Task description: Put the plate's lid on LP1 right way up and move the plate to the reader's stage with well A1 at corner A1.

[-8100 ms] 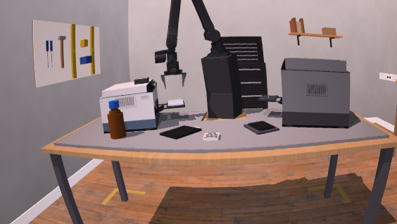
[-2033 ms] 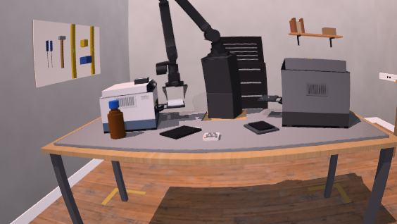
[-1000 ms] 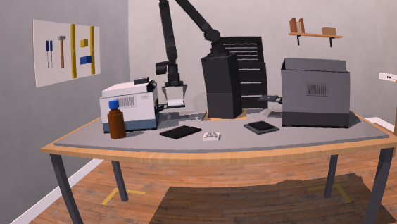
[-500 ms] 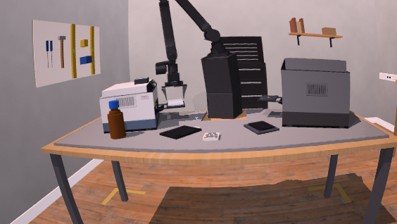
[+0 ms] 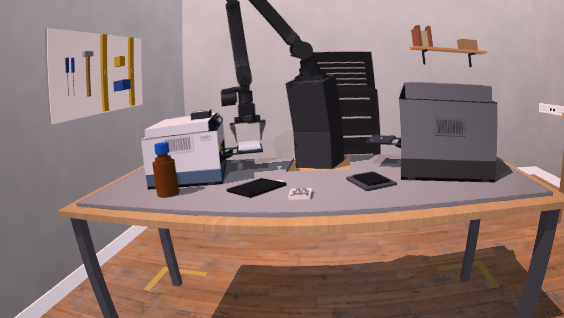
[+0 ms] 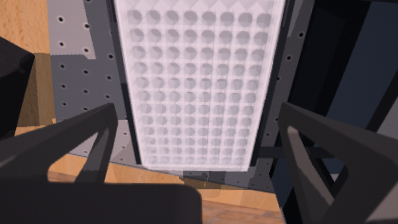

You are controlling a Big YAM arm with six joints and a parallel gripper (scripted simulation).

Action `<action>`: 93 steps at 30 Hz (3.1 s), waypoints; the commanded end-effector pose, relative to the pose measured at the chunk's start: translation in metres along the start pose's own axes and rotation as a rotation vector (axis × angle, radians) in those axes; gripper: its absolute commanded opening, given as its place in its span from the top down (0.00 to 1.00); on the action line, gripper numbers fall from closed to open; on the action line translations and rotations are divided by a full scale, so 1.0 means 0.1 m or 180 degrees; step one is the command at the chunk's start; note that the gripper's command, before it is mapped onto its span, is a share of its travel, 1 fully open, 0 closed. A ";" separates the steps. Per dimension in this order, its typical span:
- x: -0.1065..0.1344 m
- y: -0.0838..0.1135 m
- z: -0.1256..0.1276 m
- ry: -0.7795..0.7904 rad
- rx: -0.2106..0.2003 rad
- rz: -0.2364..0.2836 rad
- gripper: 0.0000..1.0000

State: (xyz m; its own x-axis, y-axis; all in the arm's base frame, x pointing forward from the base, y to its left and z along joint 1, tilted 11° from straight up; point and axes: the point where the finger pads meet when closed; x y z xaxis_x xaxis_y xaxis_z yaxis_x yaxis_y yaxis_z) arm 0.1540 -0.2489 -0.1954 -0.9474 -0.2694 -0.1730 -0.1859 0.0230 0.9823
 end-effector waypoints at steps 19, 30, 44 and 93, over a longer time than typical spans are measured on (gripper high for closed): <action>-0.02 -0.06 -0.05 -0.0026 0.0050 -0.0014 0.00; -0.02 -0.09 0.05 -0.0017 -0.0011 -0.0001 0.00; -0.02 -0.15 0.04 -0.0013 -0.0004 0.0001 0.00; -0.05 -0.19 -0.04 -0.0009 0.0022 -0.0003 0.14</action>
State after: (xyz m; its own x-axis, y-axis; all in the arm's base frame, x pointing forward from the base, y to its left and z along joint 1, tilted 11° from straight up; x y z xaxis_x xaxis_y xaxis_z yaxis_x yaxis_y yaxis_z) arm 0.1579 -0.2496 -0.2180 -0.9481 -0.2671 -0.1728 -0.1853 0.0222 0.9824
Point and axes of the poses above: the point where the finger pads meet when closed, its own y axis back along the fingers, its own z axis across the jaws, x = y × z, and after that the axes turned 10 degrees about -y, right-handed
